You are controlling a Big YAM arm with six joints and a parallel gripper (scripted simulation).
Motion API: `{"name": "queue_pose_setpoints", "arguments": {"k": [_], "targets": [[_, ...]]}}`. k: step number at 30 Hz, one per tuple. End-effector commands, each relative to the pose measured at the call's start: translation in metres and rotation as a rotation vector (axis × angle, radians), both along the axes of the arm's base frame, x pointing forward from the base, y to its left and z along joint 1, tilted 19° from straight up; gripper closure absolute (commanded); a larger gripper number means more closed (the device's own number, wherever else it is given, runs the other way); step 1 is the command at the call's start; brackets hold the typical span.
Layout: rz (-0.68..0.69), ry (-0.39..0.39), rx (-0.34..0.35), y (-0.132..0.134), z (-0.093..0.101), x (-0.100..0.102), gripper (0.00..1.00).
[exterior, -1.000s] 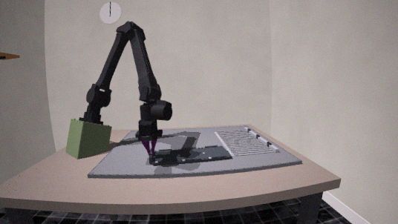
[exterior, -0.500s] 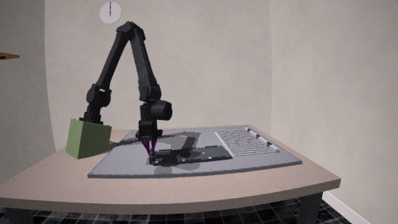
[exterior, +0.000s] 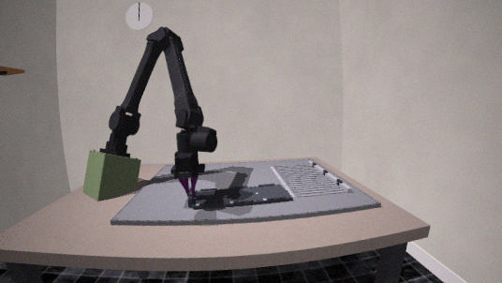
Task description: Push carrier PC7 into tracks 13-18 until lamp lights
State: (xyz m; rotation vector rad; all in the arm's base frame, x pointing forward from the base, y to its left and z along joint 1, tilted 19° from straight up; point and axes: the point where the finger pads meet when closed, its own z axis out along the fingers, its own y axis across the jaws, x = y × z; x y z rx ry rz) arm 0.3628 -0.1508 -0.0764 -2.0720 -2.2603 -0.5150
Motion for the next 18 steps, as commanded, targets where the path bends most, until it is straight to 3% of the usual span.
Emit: {"name": "queue_pose_setpoints", "arguments": {"k": [1,18], "targets": [[-0.046,0.014,0.006,0.0003,-0.0038,0.0047,1.00],[-0.042,0.004,0.000,0.0076,0.0012,0.0033,1.00]]}}
